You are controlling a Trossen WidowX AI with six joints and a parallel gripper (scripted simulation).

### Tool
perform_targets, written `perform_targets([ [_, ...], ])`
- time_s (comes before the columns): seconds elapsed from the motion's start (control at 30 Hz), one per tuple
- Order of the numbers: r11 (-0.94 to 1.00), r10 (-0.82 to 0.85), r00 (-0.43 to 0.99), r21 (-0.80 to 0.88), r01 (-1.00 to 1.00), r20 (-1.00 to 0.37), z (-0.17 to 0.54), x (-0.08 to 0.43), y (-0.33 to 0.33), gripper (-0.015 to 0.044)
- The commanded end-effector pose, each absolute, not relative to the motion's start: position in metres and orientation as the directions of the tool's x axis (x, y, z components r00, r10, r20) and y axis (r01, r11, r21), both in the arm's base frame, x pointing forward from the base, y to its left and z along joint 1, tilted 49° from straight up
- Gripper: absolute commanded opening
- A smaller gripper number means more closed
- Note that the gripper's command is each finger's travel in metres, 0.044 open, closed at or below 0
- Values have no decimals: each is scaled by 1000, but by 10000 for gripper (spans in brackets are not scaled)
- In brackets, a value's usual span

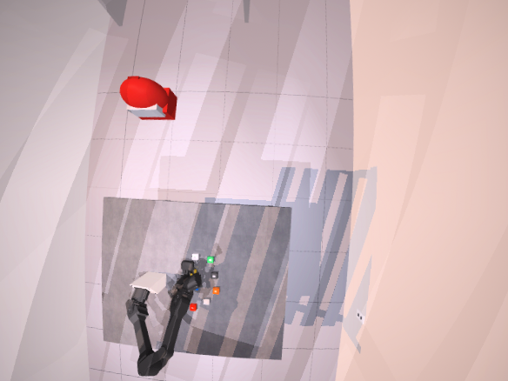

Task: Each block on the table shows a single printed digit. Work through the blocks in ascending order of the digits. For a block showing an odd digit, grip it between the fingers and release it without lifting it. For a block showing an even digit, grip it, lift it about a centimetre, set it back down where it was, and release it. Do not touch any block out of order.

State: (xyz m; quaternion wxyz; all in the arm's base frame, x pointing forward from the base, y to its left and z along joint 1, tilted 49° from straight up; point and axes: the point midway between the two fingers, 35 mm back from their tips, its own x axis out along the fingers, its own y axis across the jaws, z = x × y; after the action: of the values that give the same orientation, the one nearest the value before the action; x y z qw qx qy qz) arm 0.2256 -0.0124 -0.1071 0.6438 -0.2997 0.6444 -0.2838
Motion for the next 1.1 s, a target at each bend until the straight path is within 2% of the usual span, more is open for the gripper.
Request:
perform_targets([
  [0.0, 656, -754, 4, -754, -27, -657, -110, 224, -17, 120],
  [0.53, 656, -755, 4, -755, -27, -656, -115, 224, -22, 120],
  [0.87, 656, -755, 4, -755, -27, -656, -115, 224, -22, 383],
  [0.9, 656, -755, 4, -755, -27, -656, -115, 224, -22, 400],
  [1.07, 658, -753, 4, -753, -27, -658, -99, 224, -3, 400],
])
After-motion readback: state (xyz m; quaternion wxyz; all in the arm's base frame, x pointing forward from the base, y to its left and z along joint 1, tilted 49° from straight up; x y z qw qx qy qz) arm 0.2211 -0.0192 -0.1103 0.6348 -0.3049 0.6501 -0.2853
